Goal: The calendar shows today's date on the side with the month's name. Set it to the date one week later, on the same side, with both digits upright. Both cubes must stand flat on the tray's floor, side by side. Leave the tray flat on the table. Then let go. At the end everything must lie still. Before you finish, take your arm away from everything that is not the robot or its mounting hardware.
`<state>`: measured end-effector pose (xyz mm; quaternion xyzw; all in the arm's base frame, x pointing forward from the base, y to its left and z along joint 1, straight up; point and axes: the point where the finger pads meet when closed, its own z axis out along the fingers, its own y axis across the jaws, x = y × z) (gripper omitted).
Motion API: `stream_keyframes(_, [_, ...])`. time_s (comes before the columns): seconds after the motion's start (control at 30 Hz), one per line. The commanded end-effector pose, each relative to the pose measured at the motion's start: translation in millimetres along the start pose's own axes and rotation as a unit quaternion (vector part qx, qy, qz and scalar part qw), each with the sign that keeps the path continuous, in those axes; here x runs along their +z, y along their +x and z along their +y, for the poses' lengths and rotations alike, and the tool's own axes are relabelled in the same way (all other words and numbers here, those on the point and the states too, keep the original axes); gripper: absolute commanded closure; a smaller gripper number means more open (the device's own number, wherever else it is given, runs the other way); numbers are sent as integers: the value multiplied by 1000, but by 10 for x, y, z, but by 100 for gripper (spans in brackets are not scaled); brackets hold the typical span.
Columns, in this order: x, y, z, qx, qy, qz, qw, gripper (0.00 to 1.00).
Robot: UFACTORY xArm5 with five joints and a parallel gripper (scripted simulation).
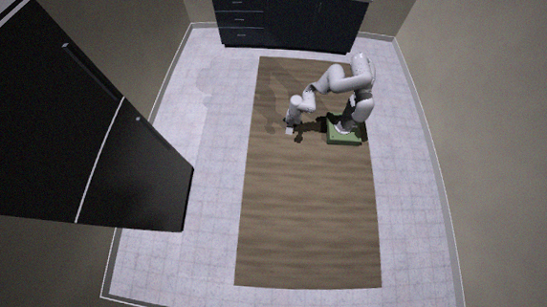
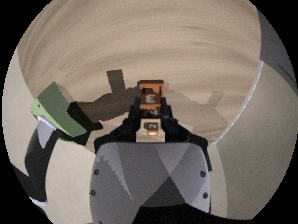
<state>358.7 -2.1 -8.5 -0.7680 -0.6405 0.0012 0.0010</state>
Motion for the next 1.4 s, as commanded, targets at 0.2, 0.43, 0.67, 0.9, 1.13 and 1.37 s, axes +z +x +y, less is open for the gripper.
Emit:
stream_keyframes(0.2, [68,2,13,0,-2,0,1000,73])
stream_keyframes(0.43, [117,2,13,0,-2,0,1000,73])
stream_keyframes(0.67, [142,2,13,0,-2,0,1000,73])
stream_keyframes(0.9, [145,2,13,0,-2,0,1000,73])
stream_keyframes(1.13, [145,2,13,0,-2,0,1000,73])
stream_keyframes(1.37, [145,2,13,0,-2,0,1000,73])
